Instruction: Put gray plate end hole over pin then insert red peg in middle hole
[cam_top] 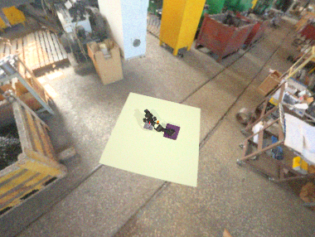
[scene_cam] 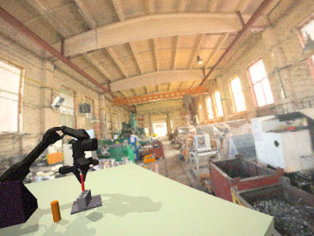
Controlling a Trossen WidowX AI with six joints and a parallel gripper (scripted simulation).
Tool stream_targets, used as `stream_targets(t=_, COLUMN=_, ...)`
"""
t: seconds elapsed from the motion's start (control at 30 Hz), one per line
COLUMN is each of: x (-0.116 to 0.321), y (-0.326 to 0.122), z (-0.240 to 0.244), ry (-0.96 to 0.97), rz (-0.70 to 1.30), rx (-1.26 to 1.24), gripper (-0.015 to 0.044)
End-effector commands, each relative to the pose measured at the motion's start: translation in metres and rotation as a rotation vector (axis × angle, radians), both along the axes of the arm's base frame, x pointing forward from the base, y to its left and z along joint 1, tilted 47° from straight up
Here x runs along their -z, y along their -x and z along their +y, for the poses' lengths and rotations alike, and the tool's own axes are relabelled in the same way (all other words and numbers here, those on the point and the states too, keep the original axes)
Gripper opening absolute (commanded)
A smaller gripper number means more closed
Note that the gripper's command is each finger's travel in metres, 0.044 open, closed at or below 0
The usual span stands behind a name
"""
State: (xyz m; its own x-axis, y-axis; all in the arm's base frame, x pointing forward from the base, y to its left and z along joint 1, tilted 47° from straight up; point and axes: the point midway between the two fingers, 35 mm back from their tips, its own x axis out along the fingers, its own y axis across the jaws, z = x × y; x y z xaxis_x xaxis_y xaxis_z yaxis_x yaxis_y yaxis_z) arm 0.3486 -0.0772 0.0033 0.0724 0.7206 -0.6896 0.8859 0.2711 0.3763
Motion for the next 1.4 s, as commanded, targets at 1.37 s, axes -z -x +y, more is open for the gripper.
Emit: stream_targets(t=1.37, x=0.012, y=-0.001, z=0.011, ry=0.009, rz=-0.005, rx=-0.012, gripper=0.0)
